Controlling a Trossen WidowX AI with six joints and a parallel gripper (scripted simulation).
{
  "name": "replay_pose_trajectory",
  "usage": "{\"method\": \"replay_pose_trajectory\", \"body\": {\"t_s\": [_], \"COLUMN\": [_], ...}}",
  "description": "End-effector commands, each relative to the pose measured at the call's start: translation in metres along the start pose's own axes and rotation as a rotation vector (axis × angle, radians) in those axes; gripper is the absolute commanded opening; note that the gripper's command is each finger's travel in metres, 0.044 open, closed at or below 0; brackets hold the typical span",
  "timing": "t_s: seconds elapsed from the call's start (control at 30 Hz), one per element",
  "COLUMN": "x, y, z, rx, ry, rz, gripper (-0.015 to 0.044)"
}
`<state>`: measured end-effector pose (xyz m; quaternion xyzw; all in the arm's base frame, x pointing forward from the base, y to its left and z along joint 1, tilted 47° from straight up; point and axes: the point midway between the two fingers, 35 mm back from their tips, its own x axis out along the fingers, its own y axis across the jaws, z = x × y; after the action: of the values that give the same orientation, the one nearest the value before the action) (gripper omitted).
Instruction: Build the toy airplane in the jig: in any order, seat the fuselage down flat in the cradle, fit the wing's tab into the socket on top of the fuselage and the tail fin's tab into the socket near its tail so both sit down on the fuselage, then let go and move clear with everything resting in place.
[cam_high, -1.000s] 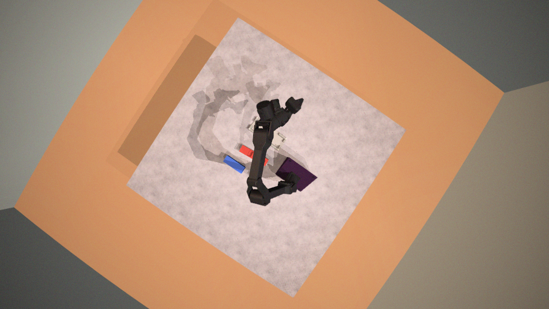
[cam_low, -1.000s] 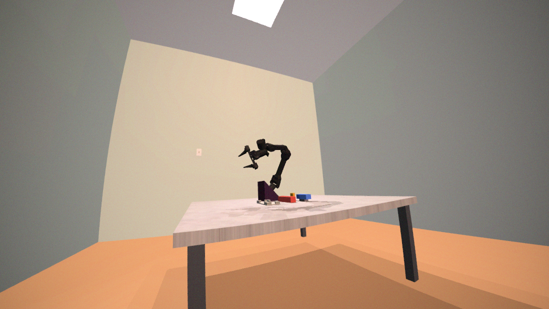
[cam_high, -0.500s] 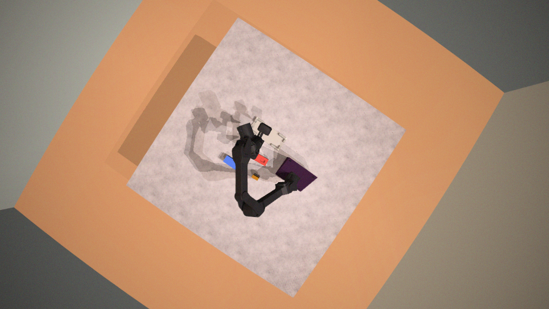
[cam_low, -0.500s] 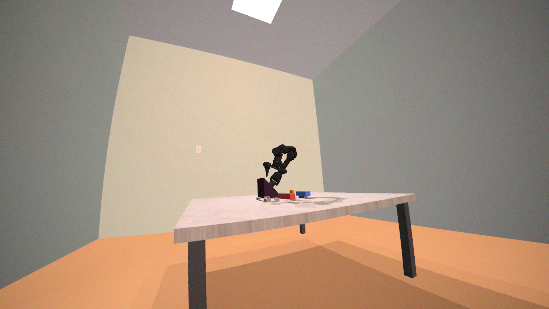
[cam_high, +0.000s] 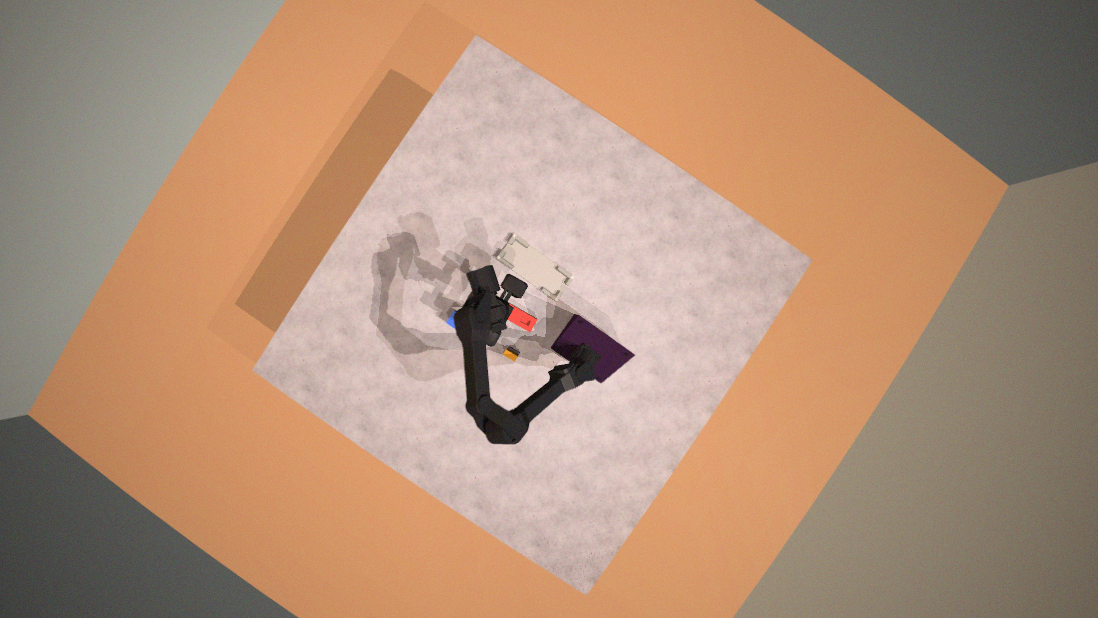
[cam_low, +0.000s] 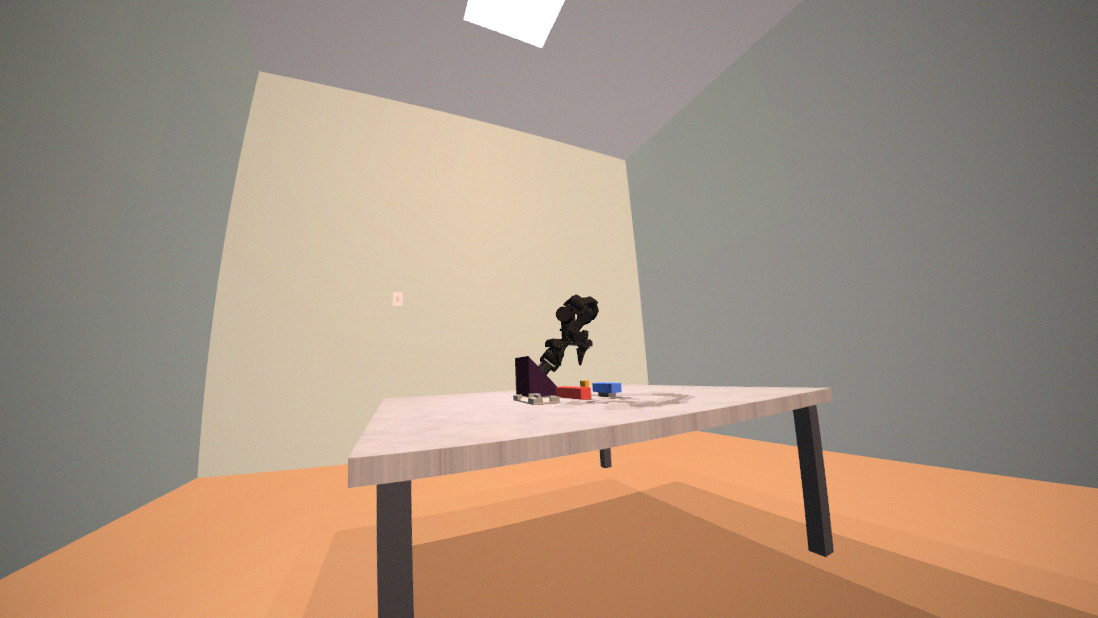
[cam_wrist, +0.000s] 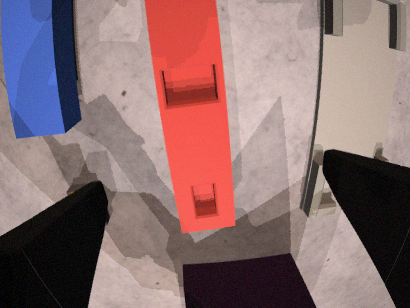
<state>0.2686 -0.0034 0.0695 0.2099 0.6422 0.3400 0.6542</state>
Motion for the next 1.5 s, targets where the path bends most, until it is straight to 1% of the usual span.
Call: {"method": "replay_pose_trajectory", "body": {"t_s": [0.0, 0.03, 0.1, 0.27, 0.37, 0.57, 1.47], "x": [0.032, 0.042, 0.051, 0.052, 0.065, 0.068, 0.112], "y": [0.004, 0.004, 0.005, 0.005, 0.005, 0.005, 0.006], "z": [0.0, -0.001, -0.002, -0.001, -0.002, -0.001, -0.002], "rx": [0.003, 0.002, 0.002, 0.002, 0.002, 0.002, 0.002], "ry": [0.003, 0.003, 0.003, 0.003, 0.003, 0.003, 0.002], "rz": [0.012, 0.014, 0.015, 0.015, 0.016, 0.015, 0.018], "gripper": [0.044, 0.044, 0.044, 0.044, 0.044, 0.044, 0.044]}}
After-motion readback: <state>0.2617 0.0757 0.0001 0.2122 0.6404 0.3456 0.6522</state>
